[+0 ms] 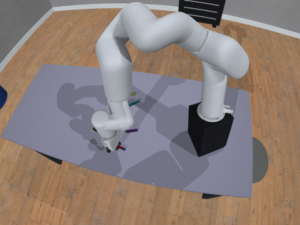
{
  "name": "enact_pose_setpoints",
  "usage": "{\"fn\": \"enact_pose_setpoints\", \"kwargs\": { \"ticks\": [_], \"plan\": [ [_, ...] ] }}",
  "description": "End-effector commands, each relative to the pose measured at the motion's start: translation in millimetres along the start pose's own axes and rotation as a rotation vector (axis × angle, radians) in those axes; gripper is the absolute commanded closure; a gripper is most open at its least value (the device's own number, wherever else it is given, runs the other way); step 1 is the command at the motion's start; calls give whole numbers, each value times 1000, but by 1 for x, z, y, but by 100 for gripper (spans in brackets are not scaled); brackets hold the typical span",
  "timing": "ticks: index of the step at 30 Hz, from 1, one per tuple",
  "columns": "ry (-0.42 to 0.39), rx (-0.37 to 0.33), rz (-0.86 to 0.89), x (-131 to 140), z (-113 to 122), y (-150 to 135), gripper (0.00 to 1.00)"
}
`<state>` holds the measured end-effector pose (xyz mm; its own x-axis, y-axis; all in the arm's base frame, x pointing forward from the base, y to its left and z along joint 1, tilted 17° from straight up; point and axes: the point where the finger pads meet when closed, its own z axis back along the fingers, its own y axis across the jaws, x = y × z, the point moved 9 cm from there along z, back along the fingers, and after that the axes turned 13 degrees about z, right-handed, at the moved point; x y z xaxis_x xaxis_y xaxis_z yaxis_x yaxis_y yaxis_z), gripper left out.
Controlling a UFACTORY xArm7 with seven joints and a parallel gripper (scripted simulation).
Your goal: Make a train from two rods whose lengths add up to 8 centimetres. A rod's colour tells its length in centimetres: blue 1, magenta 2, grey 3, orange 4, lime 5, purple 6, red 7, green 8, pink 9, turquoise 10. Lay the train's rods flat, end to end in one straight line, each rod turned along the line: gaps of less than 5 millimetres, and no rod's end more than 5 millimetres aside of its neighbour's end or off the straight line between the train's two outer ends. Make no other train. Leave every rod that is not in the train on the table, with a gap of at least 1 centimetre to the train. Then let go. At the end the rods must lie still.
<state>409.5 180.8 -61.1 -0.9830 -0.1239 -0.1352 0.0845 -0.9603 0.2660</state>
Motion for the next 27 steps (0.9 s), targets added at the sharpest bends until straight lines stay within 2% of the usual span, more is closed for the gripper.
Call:
{"fn": "enact_pose_setpoints", "kwargs": {
  "ticks": [1, 6, 12, 14, 20, 27],
  "plan": [
    [3, -2, 0, -1, 4, -1, 76],
    [3, -2, 0, -1, 19, -1, 76],
    [3, -2, 0, -1, 51, -1, 76],
    [3, -2, 0, -1, 51, -1, 76],
    [3, -2, 0, -1, 80, -1, 76],
    [3, -2, 0, -1, 91, -1, 76]
  ]
}}
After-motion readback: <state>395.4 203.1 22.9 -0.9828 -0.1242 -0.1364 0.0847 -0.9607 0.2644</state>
